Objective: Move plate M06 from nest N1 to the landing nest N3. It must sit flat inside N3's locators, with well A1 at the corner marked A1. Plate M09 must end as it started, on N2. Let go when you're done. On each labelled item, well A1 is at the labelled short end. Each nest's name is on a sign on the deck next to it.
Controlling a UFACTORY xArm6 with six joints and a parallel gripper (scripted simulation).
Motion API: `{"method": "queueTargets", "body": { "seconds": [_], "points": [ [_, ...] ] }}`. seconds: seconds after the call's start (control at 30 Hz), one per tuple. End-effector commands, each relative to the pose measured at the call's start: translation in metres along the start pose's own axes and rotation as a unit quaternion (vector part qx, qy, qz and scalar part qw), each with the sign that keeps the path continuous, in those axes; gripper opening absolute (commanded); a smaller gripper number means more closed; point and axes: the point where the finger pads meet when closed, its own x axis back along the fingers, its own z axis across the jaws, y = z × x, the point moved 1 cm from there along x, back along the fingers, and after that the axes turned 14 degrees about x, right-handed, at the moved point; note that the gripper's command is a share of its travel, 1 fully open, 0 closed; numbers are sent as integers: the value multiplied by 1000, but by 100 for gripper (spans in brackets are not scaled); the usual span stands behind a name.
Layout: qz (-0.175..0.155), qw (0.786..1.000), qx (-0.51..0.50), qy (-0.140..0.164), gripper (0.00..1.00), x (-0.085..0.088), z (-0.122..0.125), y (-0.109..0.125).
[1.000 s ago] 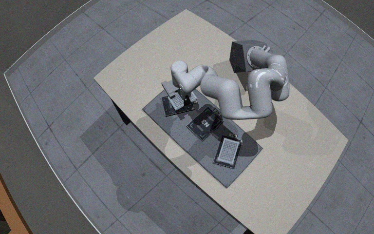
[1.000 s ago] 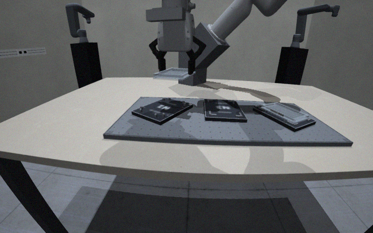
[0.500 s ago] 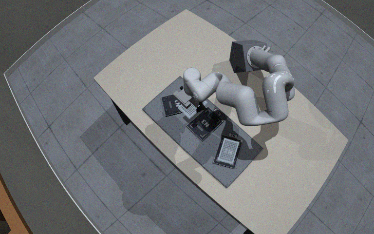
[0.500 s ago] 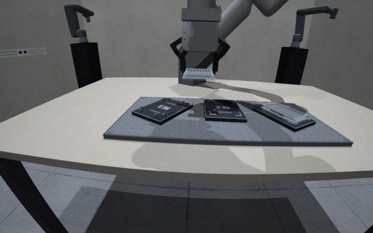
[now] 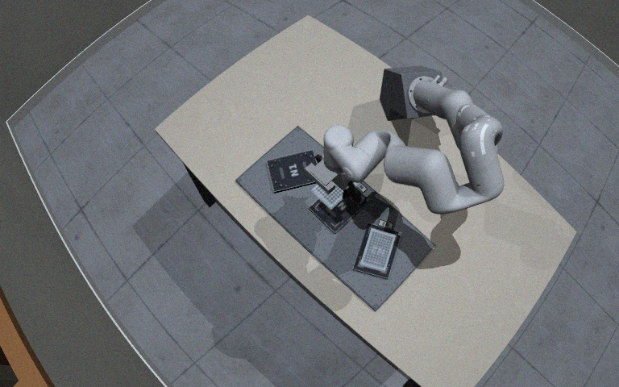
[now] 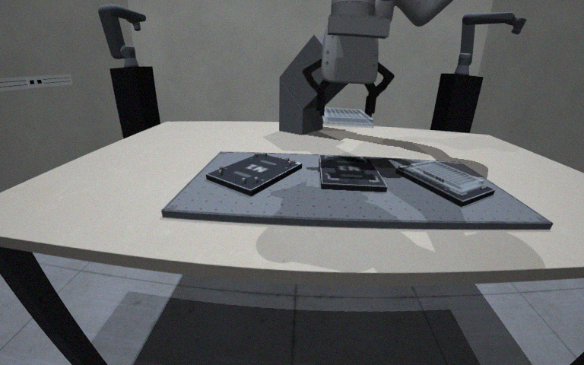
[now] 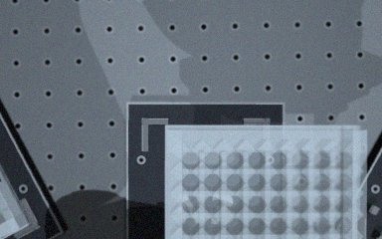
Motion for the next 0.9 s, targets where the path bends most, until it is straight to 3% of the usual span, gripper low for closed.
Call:
{"method": "queueTargets", "body": {
  "seconds": [0.0, 0.73, 0.87],
  "points": [
    [1, 1000, 0, 2, 0, 1, -19, -3],
    [1, 1000, 0, 2, 0, 1, -19, -3],
    [1, 1000, 0, 2, 0, -5, -19, -3]
  ]
}}
